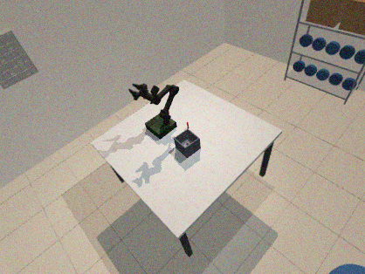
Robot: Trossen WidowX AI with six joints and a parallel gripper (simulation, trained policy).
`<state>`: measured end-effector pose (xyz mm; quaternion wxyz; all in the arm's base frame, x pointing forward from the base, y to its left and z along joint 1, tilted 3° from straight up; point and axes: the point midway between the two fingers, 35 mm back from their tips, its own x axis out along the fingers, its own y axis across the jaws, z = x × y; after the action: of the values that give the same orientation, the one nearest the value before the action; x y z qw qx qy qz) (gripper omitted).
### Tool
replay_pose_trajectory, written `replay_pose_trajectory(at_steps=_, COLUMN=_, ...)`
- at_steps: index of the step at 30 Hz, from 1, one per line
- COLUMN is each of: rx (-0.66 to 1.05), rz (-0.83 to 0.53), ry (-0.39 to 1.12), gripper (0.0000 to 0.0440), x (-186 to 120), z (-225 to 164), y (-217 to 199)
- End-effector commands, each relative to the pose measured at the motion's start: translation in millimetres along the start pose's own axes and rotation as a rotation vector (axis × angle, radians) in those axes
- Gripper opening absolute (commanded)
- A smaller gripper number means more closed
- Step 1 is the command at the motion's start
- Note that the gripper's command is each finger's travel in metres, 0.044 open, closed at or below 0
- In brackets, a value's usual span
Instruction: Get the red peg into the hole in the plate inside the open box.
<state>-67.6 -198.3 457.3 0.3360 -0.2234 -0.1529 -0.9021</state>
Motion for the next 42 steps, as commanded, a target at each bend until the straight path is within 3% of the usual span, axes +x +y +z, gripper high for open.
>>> replay_pose_trajectory(at_steps=1, rx=-0.001, rz=0.004, ry=0.006, gripper=0.0424, x=0, z=0, y=1)
replay_pose_trajectory(at_steps=7, rx=0.038, rz=0.085, ry=0.044, gripper=0.044, x=-2, z=1, y=21)
replay_pose_trajectory(at_steps=20, rx=0.358, rz=0.378, ry=0.126, gripper=0.044, x=-26, z=29, y=76)
replay_pose_trajectory(at_steps=42, rx=0.861, rz=0.844, ry=0.464, gripper=0.044, x=-102, z=70, y=135)
